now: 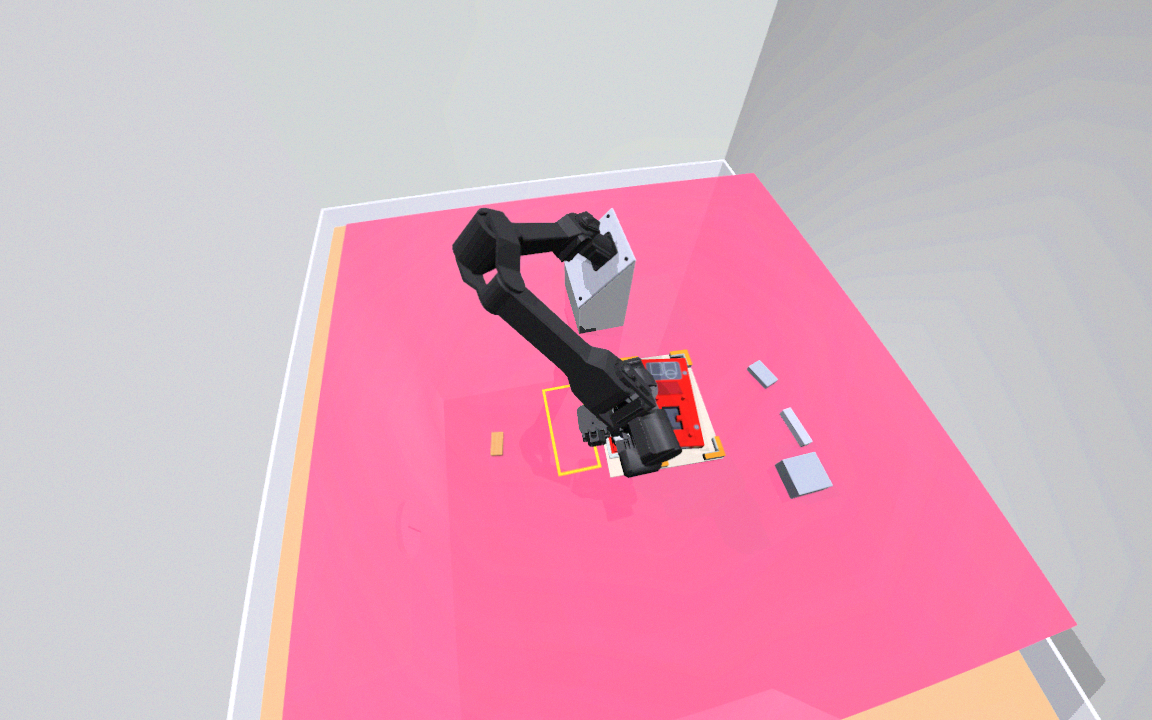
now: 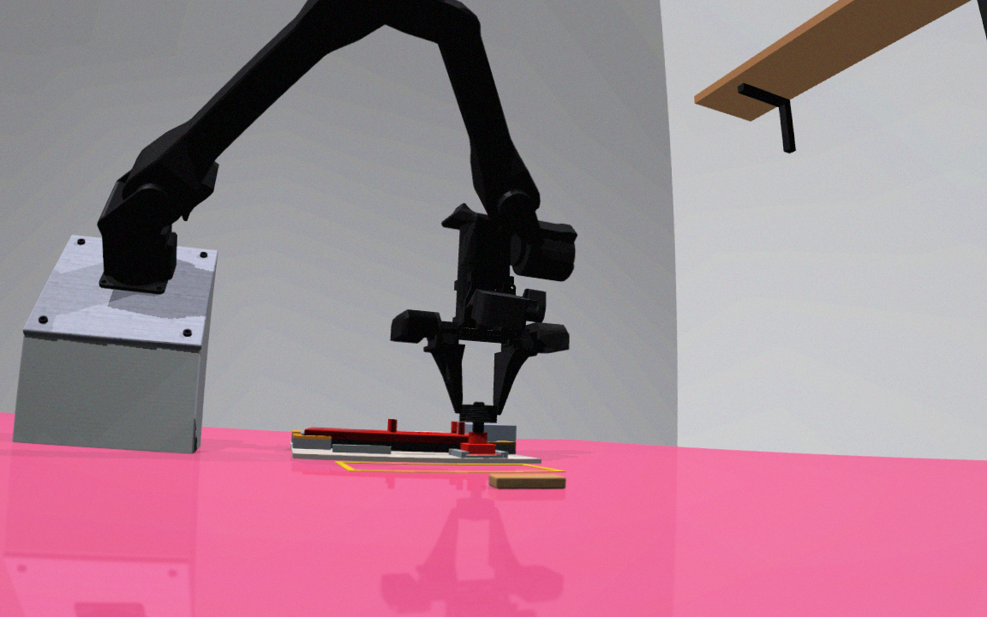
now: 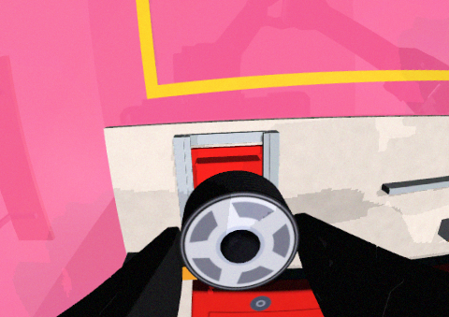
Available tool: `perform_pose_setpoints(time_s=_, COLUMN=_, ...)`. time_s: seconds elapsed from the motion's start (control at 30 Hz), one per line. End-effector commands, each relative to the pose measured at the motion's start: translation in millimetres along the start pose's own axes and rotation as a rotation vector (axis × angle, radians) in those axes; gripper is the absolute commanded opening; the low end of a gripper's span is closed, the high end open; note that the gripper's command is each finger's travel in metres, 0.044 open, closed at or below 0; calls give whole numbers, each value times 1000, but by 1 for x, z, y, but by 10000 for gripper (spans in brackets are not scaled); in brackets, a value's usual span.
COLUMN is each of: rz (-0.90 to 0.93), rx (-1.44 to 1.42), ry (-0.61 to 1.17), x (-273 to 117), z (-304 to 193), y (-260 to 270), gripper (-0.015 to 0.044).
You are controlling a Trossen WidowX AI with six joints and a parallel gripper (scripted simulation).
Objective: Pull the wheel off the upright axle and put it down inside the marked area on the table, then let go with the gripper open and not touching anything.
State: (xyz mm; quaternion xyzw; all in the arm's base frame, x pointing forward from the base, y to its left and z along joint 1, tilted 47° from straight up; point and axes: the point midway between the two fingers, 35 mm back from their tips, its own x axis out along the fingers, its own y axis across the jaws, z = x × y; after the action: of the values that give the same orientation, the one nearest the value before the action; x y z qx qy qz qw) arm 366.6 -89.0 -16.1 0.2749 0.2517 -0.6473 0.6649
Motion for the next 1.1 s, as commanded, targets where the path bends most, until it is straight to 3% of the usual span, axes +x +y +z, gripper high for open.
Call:
perform_pose_setpoints(time_s=0.0, rz=5, rx=-2, ry=0, x=-5, z=-1, y=1, gripper=0)
perform_pose_setpoints(time_s=1.07, rz=4, rx=-4, ry=-1, x=-15, z=-1, y=1, gripper=0)
